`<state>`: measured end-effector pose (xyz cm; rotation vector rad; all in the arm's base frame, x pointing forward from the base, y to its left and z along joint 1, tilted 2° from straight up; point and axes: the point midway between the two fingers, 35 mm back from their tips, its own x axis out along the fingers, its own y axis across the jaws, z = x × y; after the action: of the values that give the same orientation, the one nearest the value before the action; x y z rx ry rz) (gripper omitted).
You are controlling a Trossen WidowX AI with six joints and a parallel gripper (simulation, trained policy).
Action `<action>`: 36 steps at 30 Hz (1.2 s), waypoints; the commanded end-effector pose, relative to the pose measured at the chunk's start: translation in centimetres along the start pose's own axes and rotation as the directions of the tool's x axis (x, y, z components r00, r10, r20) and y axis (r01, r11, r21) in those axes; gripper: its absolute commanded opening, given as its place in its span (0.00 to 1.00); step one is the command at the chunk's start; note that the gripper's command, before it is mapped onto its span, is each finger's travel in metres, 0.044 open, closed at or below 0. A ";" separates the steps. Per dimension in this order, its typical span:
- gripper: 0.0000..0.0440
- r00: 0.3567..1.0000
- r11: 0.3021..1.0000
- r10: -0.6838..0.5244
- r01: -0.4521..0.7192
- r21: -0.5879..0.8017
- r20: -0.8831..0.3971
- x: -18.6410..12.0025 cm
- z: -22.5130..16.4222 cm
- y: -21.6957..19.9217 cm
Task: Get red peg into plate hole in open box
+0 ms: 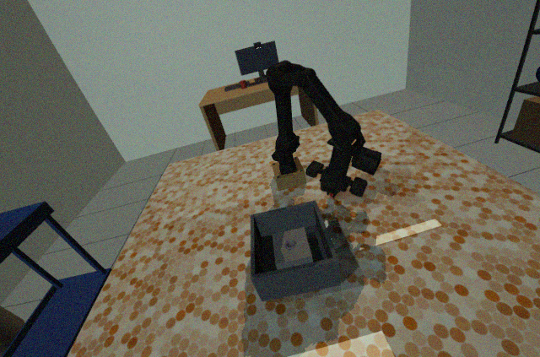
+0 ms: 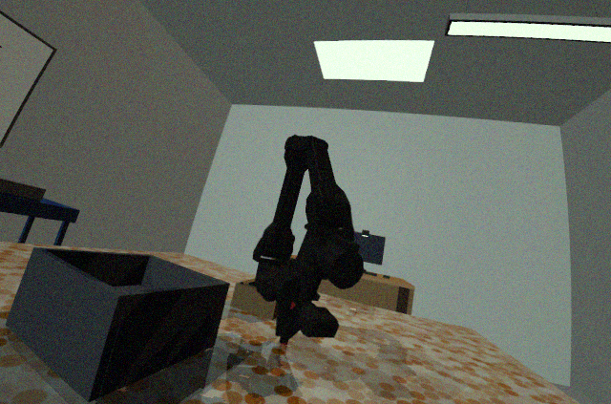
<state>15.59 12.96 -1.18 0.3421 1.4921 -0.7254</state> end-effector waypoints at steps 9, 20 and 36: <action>0.00 0.998 0.999 -0.007 0.009 -0.030 0.057 -2.7 1.2 -0.1; 0.00 0.992 1.000 0.024 -0.022 -0.014 0.123 -7.5 3.4 -0.6; 0.00 0.977 0.983 0.061 -0.094 0.160 0.203 -11.9 9.2 -0.8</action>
<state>22.40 9.75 10.88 0.4247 1.2476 -0.7907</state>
